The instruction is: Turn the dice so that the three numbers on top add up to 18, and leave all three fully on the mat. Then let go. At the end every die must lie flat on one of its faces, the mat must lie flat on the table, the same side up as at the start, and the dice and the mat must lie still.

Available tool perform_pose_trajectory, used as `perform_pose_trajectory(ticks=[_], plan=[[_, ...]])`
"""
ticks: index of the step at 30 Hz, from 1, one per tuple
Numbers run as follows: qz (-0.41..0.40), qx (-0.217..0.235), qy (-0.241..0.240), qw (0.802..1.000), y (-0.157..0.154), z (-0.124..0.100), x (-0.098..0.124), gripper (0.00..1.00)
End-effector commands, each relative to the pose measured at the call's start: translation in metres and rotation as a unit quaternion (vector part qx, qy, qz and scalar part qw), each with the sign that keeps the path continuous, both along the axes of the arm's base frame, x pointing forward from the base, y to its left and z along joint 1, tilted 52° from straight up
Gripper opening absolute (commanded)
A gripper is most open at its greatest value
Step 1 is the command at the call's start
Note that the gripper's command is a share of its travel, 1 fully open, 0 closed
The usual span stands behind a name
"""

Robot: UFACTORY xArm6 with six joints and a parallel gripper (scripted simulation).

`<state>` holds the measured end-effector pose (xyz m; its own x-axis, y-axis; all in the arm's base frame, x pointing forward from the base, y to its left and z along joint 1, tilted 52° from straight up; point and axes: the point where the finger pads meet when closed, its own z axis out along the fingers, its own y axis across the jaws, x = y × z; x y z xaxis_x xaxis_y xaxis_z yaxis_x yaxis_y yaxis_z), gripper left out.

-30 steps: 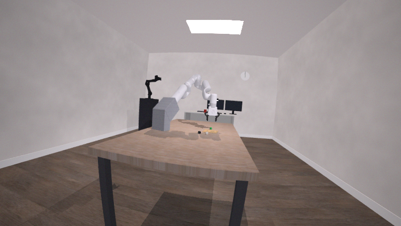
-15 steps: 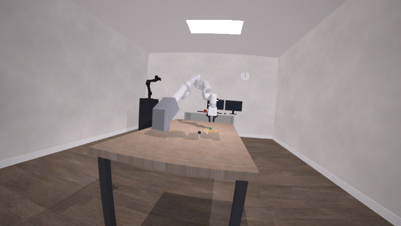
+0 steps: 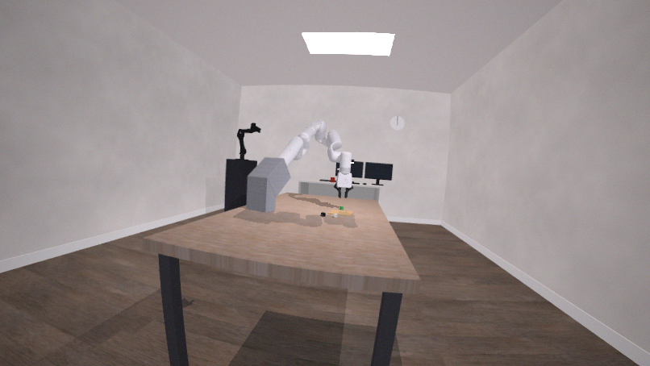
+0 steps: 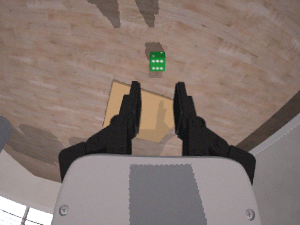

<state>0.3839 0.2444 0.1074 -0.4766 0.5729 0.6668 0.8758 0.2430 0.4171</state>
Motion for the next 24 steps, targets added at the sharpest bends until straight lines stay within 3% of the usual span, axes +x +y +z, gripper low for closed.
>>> perform_pose_trajectory(ticks=[1,24], plan=[[-0.001,0.000,-0.001,1.000,-0.0004,0.0007,0.0008,0.36],[0.001,0.000,-0.003,1.000,0.0042,-0.0032,0.0012,0.36]])
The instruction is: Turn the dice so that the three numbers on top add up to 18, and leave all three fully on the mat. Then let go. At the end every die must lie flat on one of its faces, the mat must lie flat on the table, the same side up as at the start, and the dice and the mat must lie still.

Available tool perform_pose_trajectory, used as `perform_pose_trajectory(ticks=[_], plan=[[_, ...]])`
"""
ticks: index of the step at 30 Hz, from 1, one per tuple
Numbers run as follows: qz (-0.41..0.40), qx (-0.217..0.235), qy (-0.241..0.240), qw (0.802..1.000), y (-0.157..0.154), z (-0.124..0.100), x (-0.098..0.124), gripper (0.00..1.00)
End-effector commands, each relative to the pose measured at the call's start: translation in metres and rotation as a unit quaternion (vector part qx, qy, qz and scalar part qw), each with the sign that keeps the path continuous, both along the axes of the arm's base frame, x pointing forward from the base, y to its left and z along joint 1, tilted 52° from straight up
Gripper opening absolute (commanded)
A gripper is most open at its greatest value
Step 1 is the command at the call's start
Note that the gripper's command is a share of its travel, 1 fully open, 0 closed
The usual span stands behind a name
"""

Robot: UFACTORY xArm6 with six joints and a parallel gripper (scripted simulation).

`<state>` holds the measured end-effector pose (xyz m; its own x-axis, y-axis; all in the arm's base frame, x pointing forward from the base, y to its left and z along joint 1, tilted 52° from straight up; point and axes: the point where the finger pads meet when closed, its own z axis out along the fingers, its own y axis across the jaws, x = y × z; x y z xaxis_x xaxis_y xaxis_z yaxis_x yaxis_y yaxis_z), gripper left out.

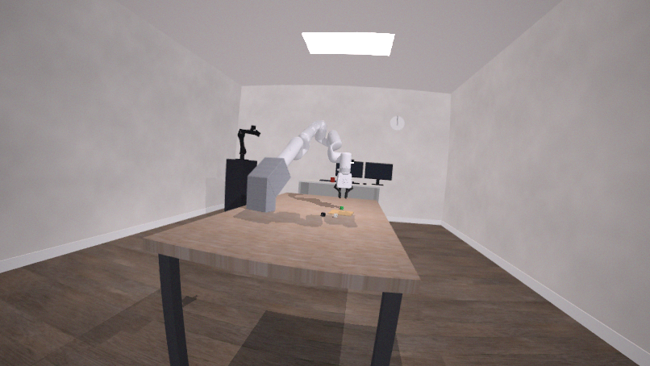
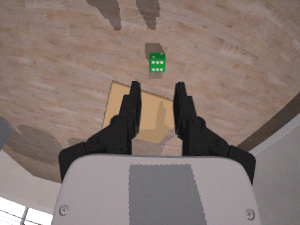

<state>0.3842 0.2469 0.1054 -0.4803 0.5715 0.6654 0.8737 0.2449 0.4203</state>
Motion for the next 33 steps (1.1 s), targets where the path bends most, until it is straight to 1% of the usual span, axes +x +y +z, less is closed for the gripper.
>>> perform_pose_trajectory(ticks=[1,33], plan=[[0.000,0.000,-0.002,1.000,0.003,-0.002,0.001,0.36],[0.000,0.000,-0.002,1.000,0.034,-0.028,0.004,0.36]])
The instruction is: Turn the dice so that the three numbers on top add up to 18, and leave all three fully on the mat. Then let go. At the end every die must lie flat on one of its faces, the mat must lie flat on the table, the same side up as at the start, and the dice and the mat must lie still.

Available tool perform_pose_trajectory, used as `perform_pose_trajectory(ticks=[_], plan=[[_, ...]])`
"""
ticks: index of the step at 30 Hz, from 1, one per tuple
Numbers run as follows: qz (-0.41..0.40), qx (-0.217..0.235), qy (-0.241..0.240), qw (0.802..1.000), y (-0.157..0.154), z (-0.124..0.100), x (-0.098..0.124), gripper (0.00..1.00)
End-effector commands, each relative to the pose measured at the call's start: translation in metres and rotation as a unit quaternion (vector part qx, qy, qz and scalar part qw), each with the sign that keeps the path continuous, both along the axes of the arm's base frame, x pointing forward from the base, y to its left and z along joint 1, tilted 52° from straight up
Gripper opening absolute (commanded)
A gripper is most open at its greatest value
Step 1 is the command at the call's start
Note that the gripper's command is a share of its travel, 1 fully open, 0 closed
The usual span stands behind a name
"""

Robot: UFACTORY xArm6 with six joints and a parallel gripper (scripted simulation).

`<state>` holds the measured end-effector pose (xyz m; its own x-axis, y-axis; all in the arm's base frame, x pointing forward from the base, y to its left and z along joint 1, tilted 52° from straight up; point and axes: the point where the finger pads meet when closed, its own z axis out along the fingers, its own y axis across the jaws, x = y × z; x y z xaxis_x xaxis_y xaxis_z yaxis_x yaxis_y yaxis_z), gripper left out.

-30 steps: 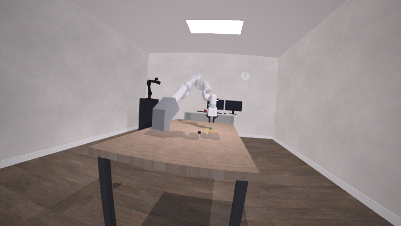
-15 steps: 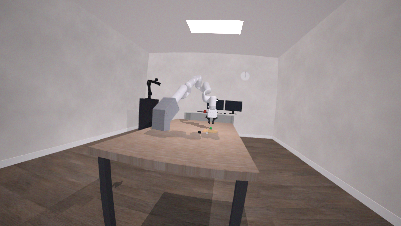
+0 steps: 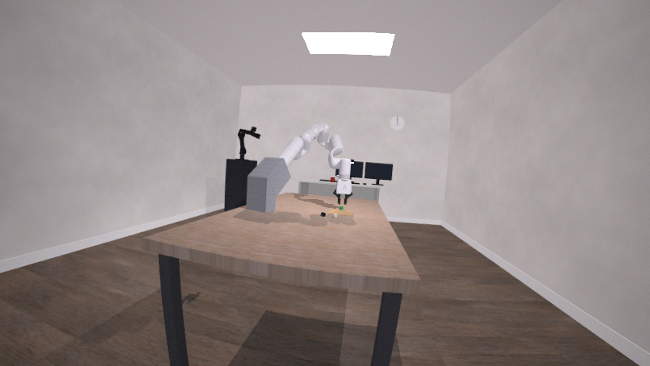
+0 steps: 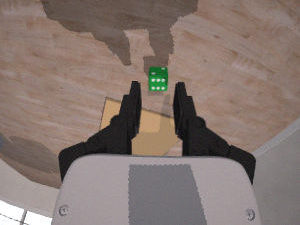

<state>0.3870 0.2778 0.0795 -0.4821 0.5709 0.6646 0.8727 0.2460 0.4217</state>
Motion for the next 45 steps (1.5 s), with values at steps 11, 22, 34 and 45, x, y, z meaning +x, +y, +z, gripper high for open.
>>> perform_pose_trajectory(ticks=[11,22,34,45], plan=[[-0.001,0.000,-0.001,1.000,0.0070,-0.0056,0.0015,0.36],[-0.001,0.000,-0.001,1.000,0.0071,-0.0057,0.0015,0.36],[-0.001,0.000,-0.001,1.000,0.0071,-0.0057,0.0015,0.36],[-0.001,0.000,-0.001,1.000,0.0071,-0.0057,0.0015,0.36]])
